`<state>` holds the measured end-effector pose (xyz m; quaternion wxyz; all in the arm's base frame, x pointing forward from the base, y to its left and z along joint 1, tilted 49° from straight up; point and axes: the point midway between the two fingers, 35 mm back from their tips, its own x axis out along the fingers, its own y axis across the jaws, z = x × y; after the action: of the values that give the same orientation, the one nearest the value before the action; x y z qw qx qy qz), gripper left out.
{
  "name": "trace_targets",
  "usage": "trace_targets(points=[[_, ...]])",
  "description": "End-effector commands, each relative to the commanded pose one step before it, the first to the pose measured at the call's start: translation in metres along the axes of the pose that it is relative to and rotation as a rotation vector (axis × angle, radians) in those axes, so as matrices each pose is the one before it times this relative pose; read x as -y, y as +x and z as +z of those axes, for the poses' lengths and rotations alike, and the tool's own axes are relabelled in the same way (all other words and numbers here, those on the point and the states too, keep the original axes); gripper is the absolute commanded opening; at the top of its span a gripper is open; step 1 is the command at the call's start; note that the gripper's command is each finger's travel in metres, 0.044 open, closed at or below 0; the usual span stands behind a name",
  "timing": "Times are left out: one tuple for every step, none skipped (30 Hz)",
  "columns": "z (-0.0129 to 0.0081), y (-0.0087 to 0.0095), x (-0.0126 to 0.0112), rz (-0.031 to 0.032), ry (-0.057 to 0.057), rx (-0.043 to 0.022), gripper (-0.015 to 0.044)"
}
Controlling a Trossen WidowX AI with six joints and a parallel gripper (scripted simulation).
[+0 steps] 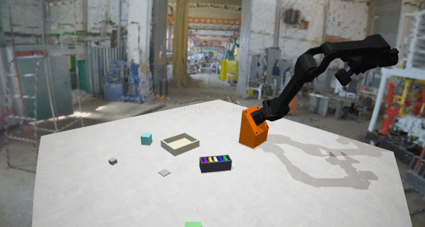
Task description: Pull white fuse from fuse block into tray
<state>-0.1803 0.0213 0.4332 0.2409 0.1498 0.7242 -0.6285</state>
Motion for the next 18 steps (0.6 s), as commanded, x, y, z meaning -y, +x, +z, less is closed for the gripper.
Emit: trace_targets(points=[[-0.00098,0.00035,-0.0002,0.00112,0.0038,-0.00266,0.0374],[-0.00295,0.00104,-0.00063,0.00331,0.0113,-0.00797,0.0347],[-0.00495,0.0017,-0.00106,0.00539,0.0189,-0.01328,0.0321],[-0.00701,0.0023,-0.00151,0.00729,0.0266,-0.01857,0.0295],[-0.00914,0.00284,-0.00197,0.00894,0.0344,-0.02383,0.0269],[-0.01131,0.00328,-0.00242,0.01022,0.0423,-0.02891,0.0242],[-0.01266,0.0034,-0.00265,0.01037,0.0468,-0.03161,0.0216],[-0.01307,0.00325,-0.00264,0.00961,0.0479,-0.03183,0.019],[-0.01332,0.00305,-0.00259,0.00871,0.0483,-0.03164,0.0164],[-0.01357,0.00285,-0.00253,0.00782,0.0488,-0.03143,0.0137],[-0.01387,0.00267,-0.00248,0.00695,0.0494,-0.03129,0.0111],[-0.01412,0.00247,-0.00241,0.00606,0.0499,-0.03104,0.0085],[-0.01436,0.00227,-0.00233,0.00517,0.0504,-0.03074,0.0064],[-0.01459,0.00207,-0.00224,0.00428,0.0508,-0.03042,0.0064],[-0.01482,0.00187,-0.00215,0.0034,0.0513,-0.03006,0.0064],[-0.01504,0.00167,-0.00204,0.00253,0.0517,-0.02968,0.0064],[-0.01525,0.00147,-0.00194,0.00166,0.0521,-0.02928,0.0064],[-0.01546,0.00127,-0.00182,0.00079,0.0526,-0.02884,0.0064]])
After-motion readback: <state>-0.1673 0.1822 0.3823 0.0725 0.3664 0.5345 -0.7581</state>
